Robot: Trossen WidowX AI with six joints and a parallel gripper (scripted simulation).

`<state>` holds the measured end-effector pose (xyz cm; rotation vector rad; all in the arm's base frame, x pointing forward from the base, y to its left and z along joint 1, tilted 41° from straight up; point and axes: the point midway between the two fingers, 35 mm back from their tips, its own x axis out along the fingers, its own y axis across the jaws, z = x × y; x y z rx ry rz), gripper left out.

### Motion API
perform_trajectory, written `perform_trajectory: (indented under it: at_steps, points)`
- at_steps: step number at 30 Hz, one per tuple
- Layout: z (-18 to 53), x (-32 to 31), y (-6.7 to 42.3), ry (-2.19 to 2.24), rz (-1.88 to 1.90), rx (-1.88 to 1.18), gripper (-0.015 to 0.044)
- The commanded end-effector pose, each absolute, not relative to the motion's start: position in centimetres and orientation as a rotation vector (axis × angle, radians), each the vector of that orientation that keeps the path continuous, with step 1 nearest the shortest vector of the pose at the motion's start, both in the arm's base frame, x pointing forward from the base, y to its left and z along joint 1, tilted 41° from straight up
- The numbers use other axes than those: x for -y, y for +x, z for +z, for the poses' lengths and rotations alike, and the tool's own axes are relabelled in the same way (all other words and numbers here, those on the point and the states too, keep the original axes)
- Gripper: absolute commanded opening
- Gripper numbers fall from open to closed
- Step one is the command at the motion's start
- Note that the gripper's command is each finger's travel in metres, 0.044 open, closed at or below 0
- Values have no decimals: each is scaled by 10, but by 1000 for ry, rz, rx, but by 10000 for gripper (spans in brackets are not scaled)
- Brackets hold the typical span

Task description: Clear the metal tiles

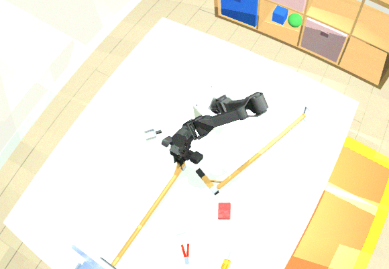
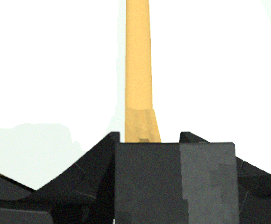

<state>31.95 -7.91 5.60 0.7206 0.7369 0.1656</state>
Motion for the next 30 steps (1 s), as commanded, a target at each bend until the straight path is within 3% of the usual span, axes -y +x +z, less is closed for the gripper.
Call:
perform_trajectory:
  at_steps: [1, 20, 30]
  points:
    - [56, 80, 320, 720, 164, -735, 0]
    - [54, 81, 315, 714, 167, -736, 0]
    - [55, 79, 316, 718, 166, -742, 263]
